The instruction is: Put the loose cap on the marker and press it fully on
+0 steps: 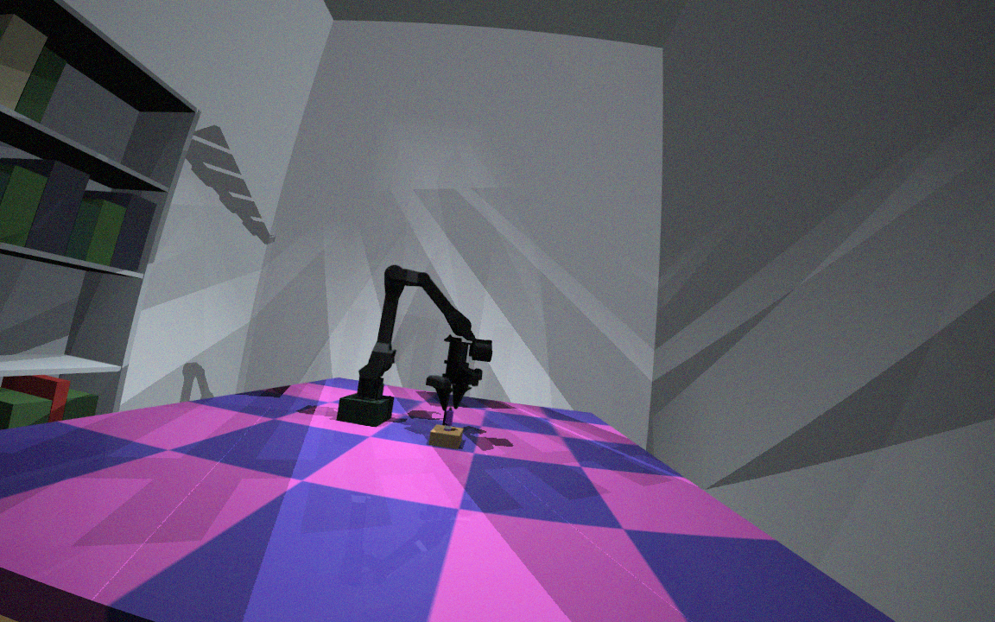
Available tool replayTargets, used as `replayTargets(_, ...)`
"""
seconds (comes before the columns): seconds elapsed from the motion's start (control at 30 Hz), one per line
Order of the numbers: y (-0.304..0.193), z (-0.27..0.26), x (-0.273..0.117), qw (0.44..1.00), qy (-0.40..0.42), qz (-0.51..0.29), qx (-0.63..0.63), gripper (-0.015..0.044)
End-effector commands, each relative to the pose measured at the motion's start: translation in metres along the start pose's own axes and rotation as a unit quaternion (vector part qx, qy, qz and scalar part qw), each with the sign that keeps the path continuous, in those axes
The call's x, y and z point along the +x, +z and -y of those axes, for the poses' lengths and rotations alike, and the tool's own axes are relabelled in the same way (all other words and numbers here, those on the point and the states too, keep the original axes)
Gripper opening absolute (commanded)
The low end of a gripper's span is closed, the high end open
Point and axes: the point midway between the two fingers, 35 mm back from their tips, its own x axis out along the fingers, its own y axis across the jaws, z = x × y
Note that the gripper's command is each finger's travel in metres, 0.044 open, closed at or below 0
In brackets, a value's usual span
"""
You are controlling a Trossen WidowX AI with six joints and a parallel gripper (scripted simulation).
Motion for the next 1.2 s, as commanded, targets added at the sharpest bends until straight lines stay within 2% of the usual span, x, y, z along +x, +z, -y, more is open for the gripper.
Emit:
replayTargets(0.0,-0.001,0.001,0.009,1.000,-0.002,-0.001,0.002,0.0243)
replayTargets(0.77,-0.002,0.003,0.043,1.000,-0.003,-0.001,0.002,0.0243)
replayTargets(0.9,-0.002,0.003,0.043,1.000,-0.003,-0.001,0.002,0.0138)
replayTargets(1.17,-0.002,0.002,0.043,1.000,-0.003,-0.001,0.002,0.0085)
